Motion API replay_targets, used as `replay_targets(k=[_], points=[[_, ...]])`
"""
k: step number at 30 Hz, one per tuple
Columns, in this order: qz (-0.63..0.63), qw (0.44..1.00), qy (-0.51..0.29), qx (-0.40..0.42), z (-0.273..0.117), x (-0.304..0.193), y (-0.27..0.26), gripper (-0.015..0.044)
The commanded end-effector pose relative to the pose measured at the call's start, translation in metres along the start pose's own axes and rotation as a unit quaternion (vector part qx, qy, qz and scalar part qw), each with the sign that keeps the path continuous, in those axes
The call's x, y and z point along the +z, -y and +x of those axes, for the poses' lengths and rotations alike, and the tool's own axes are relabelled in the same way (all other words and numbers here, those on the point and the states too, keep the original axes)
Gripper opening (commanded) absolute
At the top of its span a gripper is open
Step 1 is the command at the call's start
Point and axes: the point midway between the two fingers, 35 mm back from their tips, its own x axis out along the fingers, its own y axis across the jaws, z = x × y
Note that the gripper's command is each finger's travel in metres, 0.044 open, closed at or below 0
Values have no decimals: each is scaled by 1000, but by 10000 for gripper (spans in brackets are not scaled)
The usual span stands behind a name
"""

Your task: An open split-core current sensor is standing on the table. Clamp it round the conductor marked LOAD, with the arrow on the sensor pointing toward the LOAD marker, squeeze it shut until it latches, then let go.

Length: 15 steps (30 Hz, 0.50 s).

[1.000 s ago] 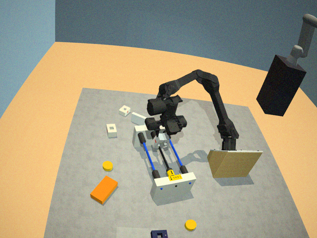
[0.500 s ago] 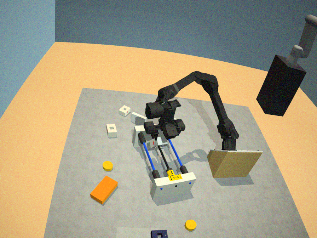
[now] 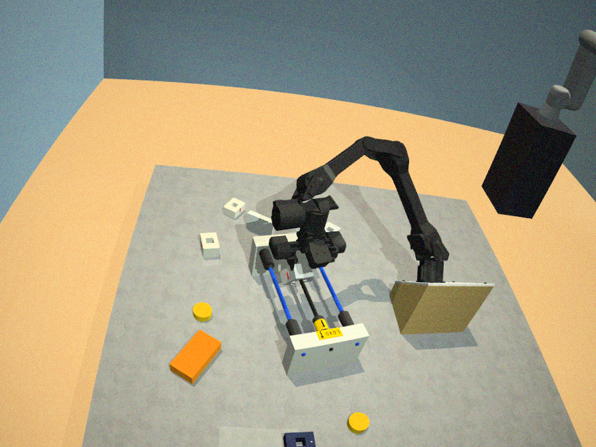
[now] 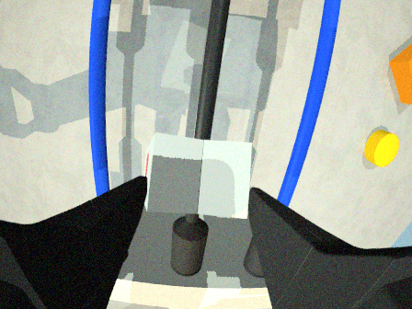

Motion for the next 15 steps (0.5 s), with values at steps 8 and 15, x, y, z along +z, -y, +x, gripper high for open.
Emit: replay_targets(k=[8,15], points=[[1,1000,0,0,3,0,0,0],[1,1000,0,0,3,0,0,0]])
